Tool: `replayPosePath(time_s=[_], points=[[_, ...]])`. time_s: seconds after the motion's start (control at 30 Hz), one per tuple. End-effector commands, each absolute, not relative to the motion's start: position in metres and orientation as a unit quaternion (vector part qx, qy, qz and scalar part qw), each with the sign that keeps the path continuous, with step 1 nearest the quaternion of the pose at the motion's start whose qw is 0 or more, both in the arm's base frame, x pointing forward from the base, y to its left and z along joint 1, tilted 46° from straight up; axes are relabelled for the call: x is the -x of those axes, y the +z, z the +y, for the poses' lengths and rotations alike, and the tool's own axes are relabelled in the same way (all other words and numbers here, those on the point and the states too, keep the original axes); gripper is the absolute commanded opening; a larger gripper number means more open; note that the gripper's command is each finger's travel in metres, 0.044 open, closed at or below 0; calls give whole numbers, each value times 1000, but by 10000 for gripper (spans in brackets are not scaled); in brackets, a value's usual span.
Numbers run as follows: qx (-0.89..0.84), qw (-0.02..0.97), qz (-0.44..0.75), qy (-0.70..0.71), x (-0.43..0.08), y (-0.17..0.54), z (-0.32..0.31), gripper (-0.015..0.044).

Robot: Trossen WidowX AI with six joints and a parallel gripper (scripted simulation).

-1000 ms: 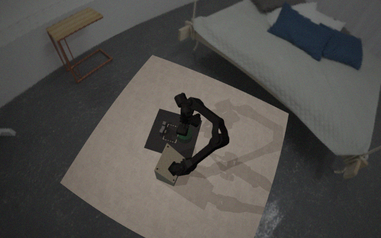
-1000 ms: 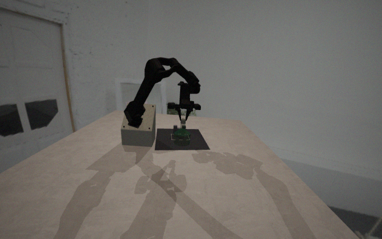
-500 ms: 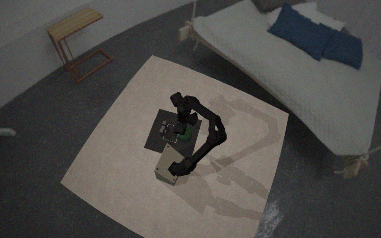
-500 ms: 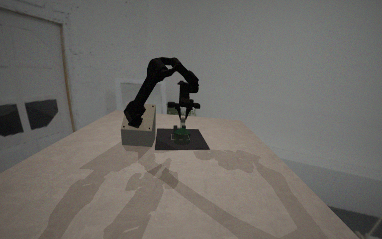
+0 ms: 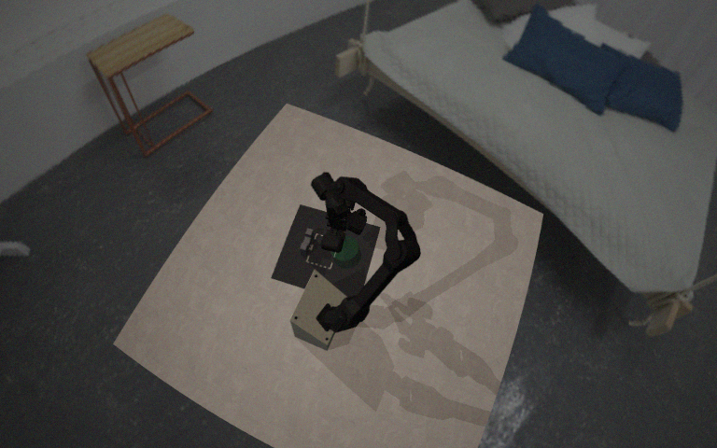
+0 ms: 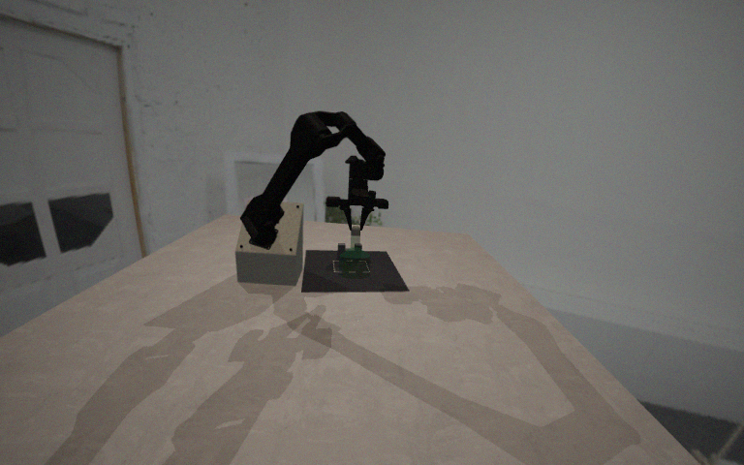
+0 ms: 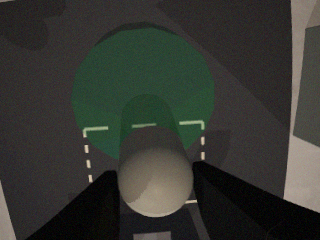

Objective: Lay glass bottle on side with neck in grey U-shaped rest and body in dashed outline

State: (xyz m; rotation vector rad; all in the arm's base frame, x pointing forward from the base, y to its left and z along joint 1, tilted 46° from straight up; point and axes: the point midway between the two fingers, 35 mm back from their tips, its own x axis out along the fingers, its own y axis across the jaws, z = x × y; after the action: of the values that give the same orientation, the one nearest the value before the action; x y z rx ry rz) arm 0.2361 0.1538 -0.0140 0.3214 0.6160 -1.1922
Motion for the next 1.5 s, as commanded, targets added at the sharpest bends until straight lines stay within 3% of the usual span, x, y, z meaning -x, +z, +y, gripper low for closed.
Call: replayPosePath(time_s=[0.0, 1.47], points=[[-152, 769, 287, -550, -234, -21, 161, 119], [-111, 791, 264, -540, -218, -69, 191, 119]])
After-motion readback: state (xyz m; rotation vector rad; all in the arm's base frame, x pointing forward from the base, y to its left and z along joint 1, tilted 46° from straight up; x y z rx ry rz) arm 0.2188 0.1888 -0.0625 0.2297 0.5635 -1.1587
